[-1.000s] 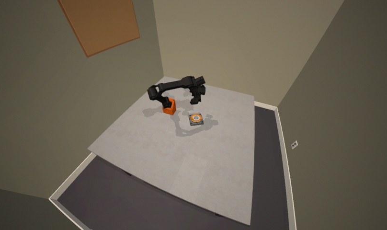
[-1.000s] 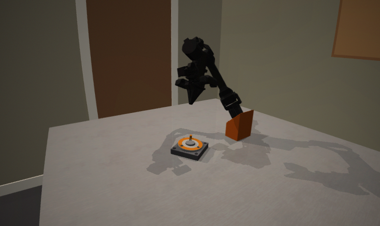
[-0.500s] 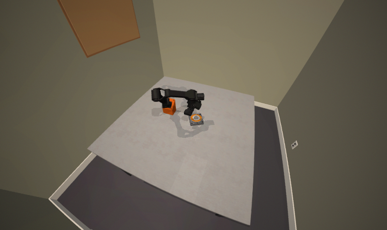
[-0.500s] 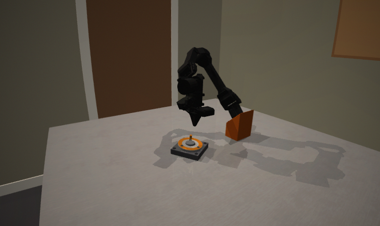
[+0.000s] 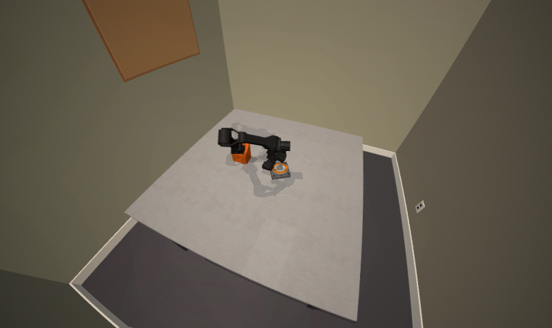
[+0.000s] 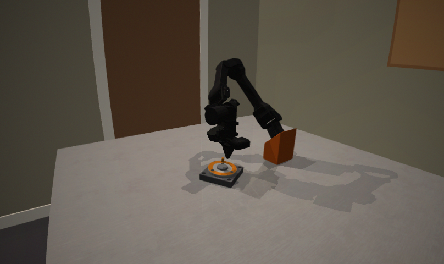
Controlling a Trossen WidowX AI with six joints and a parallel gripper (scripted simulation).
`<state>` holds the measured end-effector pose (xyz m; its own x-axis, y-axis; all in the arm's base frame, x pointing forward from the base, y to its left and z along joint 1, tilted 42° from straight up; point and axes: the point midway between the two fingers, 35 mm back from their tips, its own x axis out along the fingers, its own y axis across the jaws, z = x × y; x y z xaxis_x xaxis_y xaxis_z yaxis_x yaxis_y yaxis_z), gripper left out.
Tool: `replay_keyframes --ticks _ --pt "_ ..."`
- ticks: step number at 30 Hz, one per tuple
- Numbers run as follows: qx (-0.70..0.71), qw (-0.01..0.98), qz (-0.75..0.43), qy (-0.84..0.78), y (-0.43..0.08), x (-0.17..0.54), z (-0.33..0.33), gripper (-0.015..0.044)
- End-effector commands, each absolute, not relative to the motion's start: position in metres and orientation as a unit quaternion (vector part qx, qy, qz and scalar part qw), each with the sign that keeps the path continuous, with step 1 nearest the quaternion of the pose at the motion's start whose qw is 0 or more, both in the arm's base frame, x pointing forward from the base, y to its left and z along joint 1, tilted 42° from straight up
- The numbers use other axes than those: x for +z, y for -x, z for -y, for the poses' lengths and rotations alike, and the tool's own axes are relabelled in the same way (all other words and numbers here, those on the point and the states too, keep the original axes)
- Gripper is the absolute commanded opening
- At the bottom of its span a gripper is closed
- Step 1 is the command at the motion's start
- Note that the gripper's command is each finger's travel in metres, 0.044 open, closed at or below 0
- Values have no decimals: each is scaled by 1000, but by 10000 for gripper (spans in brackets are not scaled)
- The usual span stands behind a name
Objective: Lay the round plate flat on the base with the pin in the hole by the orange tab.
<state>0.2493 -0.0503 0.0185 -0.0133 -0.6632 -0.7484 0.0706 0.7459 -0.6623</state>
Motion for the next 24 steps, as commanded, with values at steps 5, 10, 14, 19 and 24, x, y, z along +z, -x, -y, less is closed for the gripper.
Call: replay_keyframes --ticks 5,10,14,19,24 --pt "-276 663 -657 230 -250 17 58 0" --pt "-276 663 -656 230 -256 22 63 0" --pt "-276 664 -656 230 -259 23 65 0" --pt "-276 664 -656 230 -262 25 67 0" --pt "-276 664 -656 230 -266 28 70 0"
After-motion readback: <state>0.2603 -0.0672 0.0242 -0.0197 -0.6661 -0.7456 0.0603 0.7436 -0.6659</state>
